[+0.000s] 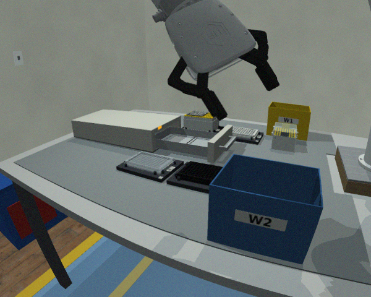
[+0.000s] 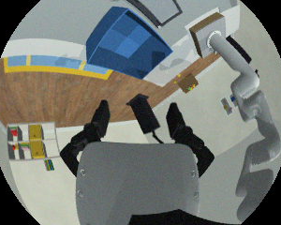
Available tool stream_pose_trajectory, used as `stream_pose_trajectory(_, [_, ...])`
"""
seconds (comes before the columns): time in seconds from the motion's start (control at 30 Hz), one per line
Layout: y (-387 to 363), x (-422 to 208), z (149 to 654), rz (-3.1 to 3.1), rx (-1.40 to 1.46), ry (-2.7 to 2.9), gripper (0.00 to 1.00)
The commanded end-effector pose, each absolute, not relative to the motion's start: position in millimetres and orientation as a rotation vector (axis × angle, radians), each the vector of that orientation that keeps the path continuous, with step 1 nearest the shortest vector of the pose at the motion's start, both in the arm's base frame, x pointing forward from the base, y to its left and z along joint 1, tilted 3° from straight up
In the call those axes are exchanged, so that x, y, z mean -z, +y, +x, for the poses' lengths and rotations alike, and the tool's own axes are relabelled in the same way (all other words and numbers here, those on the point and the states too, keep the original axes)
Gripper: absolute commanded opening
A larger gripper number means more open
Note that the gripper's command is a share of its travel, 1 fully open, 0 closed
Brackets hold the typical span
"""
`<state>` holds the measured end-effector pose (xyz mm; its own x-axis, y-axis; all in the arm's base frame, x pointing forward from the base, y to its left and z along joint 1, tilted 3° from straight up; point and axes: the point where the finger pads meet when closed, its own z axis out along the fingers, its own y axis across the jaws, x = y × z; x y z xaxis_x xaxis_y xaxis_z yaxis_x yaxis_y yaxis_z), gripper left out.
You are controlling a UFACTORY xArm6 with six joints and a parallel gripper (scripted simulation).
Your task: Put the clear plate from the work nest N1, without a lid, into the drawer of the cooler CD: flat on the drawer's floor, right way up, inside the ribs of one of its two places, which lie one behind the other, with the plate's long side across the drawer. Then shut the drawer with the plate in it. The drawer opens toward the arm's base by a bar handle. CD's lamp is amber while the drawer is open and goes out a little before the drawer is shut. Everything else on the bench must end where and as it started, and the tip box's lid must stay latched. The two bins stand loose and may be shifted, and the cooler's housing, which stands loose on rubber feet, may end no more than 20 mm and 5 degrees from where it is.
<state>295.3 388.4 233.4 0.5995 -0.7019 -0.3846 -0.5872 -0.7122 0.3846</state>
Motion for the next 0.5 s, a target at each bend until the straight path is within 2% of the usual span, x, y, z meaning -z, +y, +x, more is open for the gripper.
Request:
stream_pose_trajectory(0.0, [376,-236,309,2.669,0.757,-1.041,1.00])
stream_pose_trajectory(0.47, [336,-235,342,2.837,0.693,-0.925,1.00])
